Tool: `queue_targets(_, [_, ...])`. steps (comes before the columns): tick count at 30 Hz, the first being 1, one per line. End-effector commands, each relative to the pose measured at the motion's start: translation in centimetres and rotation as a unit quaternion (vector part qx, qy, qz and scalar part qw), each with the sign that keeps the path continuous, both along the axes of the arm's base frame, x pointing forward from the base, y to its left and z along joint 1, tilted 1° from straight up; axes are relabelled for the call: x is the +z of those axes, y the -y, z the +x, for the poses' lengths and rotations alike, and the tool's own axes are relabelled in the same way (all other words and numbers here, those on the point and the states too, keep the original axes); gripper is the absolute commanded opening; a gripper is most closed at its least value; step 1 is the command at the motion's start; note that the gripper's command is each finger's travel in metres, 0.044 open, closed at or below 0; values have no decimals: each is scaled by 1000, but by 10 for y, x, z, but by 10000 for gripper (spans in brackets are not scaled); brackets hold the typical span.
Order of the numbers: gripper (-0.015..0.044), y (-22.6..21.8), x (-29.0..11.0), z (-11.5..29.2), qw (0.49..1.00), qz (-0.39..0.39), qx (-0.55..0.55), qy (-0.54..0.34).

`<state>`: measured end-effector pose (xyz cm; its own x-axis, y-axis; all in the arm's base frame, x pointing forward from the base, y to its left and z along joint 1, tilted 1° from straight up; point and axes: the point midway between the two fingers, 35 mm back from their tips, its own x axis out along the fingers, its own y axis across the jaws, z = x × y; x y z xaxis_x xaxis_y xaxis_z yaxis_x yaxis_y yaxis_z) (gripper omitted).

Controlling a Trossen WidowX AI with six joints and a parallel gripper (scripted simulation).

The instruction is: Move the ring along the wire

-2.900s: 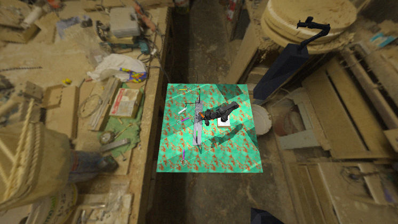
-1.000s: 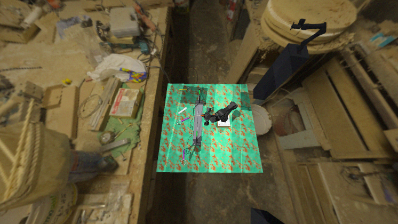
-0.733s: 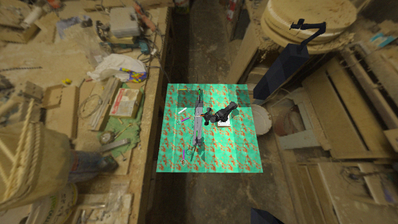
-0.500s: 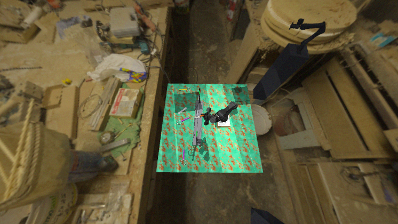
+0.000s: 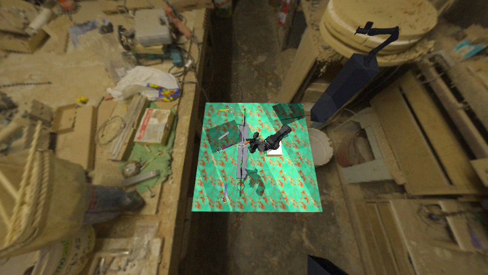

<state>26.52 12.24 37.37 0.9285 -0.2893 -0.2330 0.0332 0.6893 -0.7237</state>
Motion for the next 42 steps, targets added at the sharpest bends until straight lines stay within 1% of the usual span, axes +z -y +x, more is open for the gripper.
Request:
queue_targets(1, [-150,4,3,-1,1000,-20,-2,6])
queue_targets(21, [-150,9,11,-1,989,-143,-5,23])
queue_targets(42, [-150,13,20,0,961,-274,-9,41])
